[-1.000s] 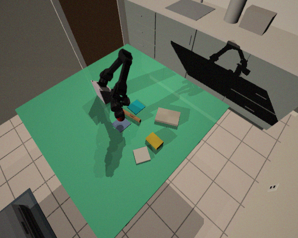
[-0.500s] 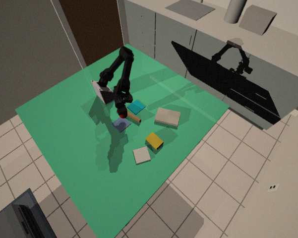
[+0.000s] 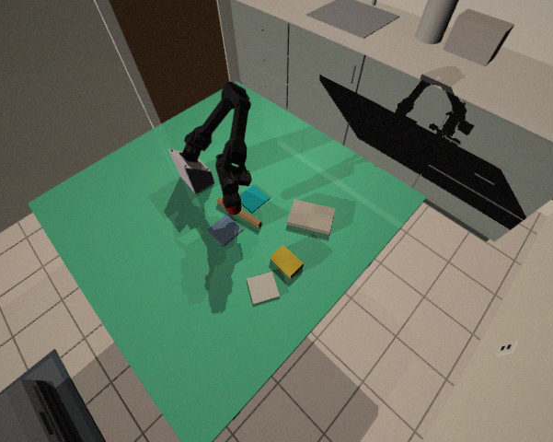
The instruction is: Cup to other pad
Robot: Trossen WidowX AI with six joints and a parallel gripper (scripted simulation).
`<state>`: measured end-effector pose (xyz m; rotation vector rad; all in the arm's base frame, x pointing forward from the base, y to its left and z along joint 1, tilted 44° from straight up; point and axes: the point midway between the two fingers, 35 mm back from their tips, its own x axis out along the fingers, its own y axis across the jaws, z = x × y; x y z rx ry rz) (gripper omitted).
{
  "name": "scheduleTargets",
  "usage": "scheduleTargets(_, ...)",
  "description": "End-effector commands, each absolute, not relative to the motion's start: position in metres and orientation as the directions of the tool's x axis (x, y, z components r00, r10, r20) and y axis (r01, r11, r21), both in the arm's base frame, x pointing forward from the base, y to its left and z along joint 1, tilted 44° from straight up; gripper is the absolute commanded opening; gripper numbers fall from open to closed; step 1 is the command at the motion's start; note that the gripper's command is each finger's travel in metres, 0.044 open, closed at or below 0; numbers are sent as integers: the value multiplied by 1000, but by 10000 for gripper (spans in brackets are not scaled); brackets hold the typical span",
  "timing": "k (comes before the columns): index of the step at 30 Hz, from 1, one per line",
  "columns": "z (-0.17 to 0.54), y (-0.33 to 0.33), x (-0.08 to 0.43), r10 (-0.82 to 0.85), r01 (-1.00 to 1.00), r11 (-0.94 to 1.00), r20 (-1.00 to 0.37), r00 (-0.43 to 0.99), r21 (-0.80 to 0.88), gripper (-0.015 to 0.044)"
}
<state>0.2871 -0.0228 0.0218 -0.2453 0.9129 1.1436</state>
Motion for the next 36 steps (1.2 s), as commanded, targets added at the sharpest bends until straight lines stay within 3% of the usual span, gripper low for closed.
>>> scheduleTargets(1,29,-16,286,676,-861,433,-728,115,266,0)
scheduleTargets(36,82,39,274,678,-861,432,-726,115,268,0)
